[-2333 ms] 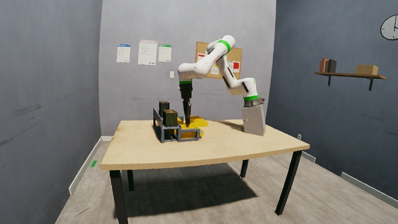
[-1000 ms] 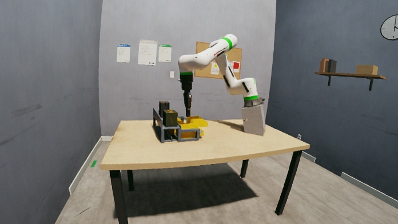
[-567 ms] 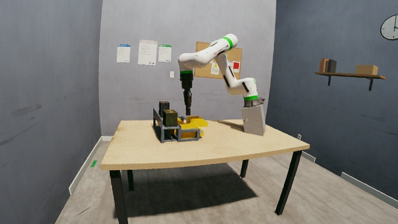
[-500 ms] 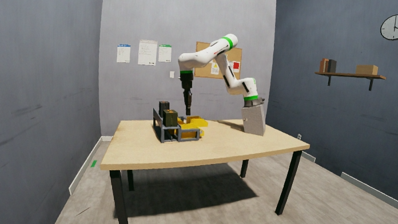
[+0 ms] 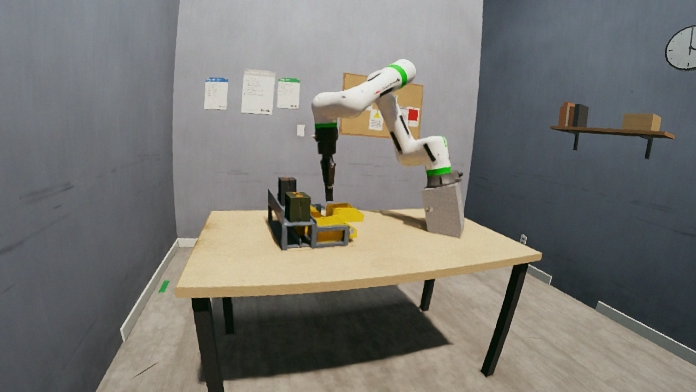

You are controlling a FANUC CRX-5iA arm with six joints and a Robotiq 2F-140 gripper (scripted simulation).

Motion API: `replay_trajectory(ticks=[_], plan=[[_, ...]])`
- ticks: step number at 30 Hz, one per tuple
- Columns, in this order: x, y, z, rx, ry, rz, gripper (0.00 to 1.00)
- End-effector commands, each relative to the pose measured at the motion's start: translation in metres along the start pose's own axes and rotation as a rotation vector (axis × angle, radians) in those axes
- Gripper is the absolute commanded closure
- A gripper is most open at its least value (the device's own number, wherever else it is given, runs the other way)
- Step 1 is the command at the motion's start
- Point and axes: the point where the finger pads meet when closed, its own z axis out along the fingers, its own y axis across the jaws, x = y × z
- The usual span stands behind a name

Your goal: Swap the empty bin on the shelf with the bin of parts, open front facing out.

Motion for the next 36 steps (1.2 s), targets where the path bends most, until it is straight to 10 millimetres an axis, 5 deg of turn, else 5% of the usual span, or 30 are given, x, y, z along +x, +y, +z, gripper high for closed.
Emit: replay_trajectory(ticks=[1,25,36], plan=[[-0.0006,0.0000,-0.0010,0.000,-0.002,0.000,0.90],[-0.0004,0.0002,-0.0009,0.000,-0.002,-0.011,0.90],[0.0052,0.0034,0.0001,0.003,-0.007,-0.245,0.90]])
